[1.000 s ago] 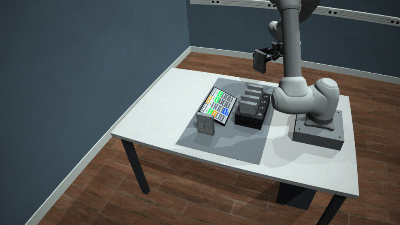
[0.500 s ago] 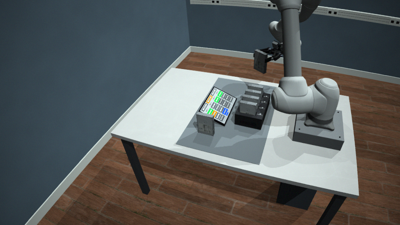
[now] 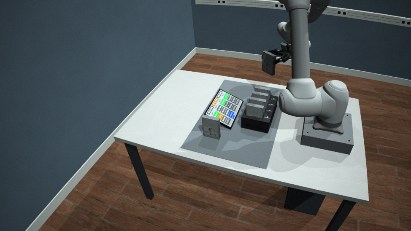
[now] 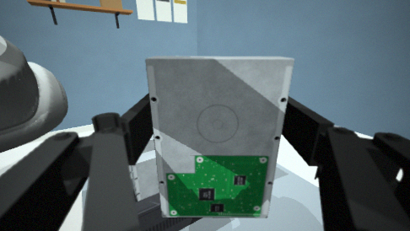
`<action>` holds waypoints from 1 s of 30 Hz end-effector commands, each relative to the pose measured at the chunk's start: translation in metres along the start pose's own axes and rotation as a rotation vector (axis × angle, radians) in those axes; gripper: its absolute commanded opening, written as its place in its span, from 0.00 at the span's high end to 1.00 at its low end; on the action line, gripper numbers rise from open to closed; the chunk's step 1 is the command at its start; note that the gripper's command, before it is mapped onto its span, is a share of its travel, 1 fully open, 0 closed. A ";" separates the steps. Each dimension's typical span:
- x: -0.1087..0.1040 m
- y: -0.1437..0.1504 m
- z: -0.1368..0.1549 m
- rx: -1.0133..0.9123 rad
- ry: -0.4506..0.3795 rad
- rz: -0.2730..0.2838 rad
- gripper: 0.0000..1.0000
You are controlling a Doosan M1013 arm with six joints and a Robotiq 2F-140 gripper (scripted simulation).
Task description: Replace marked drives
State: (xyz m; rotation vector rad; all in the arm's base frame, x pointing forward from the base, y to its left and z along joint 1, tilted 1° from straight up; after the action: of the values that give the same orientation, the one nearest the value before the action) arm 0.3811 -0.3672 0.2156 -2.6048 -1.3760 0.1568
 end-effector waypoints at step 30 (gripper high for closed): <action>-0.012 -0.011 0.002 -0.001 0.000 0.000 0.90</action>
State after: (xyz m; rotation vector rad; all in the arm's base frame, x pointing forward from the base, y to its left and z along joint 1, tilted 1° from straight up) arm 0.3660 -0.3702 0.2156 -2.6048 -1.3760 0.1568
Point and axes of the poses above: the point where the finger pads meet when closed, its own x axis out along the fingers, its own y axis across the jaws, z = x × y, the point moved 8 cm from there along -x, back along the fingers, and after that the axes turned 13 degrees about x, right-handed, at the moved point
